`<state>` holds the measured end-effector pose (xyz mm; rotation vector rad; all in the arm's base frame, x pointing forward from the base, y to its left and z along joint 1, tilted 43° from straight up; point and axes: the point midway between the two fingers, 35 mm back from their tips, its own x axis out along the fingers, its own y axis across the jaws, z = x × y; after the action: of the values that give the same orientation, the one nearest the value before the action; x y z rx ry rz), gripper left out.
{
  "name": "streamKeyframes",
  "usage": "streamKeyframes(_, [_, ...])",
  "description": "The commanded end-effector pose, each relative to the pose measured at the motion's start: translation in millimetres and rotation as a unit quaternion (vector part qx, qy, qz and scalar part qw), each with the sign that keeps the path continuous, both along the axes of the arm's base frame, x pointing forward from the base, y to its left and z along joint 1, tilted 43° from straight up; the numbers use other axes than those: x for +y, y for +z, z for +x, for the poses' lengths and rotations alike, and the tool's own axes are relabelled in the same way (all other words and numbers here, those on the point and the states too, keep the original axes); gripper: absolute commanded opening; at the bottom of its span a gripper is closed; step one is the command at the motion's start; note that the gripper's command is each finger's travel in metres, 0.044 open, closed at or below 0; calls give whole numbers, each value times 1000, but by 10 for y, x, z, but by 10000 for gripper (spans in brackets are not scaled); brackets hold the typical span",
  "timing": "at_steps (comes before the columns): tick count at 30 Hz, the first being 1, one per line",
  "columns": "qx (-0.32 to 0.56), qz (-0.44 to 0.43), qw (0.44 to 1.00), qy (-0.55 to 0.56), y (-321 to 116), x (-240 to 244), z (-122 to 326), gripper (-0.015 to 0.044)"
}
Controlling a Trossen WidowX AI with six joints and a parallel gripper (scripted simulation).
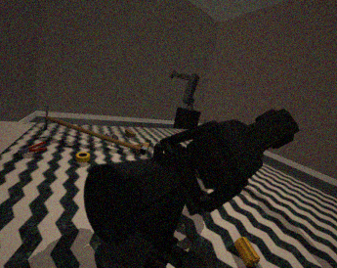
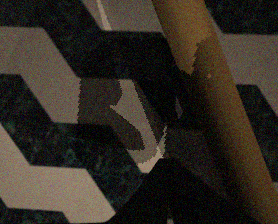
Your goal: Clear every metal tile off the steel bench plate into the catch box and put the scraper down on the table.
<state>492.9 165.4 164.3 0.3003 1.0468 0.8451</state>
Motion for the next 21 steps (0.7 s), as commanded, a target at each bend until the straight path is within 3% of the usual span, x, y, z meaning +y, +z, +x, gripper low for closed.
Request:
streamKeyframes(1, [-3,1,1000,1,-19,-27,52,0])
streamKeyframes(21, [-9,1,1000,2,-100,-116,207,0])
